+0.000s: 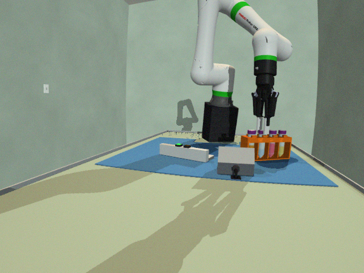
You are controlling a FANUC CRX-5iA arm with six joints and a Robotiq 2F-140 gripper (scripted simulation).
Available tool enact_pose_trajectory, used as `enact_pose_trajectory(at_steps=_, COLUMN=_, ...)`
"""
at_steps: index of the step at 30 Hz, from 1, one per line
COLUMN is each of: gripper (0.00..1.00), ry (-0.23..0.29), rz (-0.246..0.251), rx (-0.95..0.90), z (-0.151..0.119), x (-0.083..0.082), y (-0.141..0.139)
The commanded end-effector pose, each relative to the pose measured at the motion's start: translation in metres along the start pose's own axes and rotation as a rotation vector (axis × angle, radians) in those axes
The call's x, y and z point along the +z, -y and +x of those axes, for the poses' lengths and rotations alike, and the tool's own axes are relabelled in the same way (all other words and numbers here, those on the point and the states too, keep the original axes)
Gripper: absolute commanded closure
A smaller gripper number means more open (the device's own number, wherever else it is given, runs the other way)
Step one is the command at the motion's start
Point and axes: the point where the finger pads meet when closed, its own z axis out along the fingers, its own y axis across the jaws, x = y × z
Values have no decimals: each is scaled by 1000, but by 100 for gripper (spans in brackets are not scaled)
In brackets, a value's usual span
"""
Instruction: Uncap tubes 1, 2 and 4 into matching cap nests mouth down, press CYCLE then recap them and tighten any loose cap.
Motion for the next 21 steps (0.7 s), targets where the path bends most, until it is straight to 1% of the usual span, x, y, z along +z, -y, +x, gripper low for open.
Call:
enact_pose_trajectory(at_steps=1, gripper=100, ry=0, rz=0, rx=0, z=0, x=0, y=0)
enact_pose_trajectory(at_steps=10, gripper=100, ry=0, rz=0, rx=0, z=0, x=0, y=0)
enact_pose_trajectory(at_steps=16, gripper=100, ry=0, rz=0, rx=120, z=0, x=0, y=0)
enact_pose_trajectory(at_steps=18, gripper=100, ry=0, rz=0, rx=120, z=0, x=0, y=0)
enact_pose_trajectory(at_steps=21, gripper=100, ry=0, rz=0, rx=180, z=0, x=0, y=0)
